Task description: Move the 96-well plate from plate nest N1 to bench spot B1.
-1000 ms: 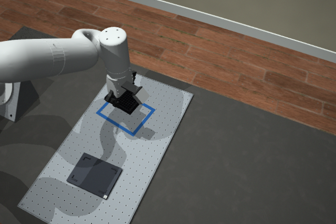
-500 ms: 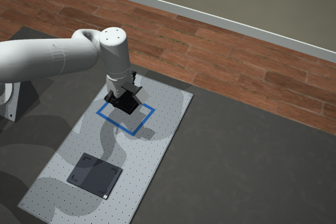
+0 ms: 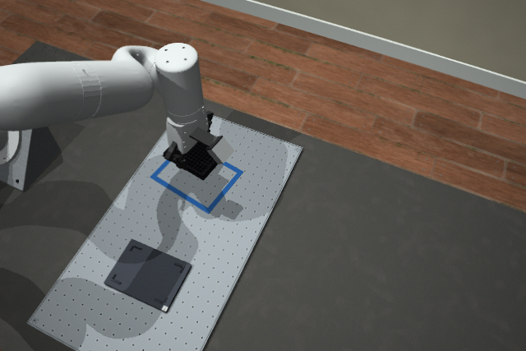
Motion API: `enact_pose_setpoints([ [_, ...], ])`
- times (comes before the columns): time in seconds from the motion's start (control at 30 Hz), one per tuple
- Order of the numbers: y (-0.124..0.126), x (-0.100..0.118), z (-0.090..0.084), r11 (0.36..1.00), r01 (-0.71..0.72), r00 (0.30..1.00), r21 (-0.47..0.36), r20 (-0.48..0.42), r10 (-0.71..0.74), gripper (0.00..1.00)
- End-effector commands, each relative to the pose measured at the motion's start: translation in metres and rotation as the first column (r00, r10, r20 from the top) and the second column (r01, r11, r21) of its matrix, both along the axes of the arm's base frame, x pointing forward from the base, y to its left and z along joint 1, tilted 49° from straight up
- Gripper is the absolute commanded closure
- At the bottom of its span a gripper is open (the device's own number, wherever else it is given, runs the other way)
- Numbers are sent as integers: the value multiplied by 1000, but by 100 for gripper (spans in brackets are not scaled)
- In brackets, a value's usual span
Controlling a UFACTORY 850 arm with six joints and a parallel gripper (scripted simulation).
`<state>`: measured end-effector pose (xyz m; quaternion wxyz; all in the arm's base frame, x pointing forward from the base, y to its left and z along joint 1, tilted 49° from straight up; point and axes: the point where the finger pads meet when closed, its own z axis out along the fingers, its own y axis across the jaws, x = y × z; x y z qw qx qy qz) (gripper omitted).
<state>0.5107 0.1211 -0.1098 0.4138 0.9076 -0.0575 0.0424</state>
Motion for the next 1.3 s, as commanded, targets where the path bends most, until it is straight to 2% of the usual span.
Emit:
enact_pose_setpoints([
  [0.0,-3,1,-2,1000,-1,1000,1,1,1,100],
  [1.27,-46,3,-39,1000,-1,1000,1,1,1,100],
])
